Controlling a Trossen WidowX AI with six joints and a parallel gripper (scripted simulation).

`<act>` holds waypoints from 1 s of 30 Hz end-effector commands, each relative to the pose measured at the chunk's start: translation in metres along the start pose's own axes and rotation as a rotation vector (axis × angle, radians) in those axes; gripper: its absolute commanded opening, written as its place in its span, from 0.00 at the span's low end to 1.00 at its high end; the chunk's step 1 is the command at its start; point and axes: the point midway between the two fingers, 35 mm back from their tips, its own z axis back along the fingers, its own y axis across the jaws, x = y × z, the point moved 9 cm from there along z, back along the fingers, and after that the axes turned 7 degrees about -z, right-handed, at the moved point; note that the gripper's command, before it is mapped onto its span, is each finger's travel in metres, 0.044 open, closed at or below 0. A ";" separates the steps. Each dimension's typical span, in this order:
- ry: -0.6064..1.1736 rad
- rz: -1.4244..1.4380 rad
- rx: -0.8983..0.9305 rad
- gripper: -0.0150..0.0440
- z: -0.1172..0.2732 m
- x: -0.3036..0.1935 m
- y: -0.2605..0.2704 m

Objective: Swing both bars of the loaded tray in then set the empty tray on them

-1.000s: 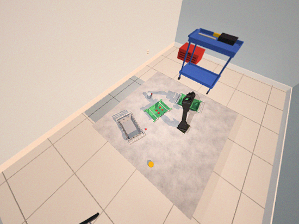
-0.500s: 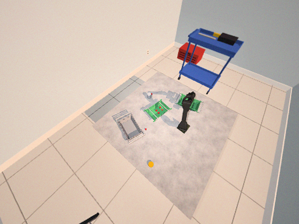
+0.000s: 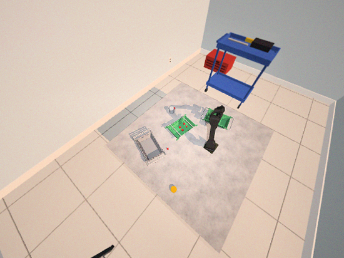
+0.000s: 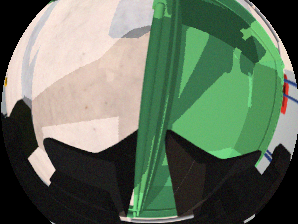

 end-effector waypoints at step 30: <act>-0.001 -0.001 0.007 0.25 0.080 0.000 0.000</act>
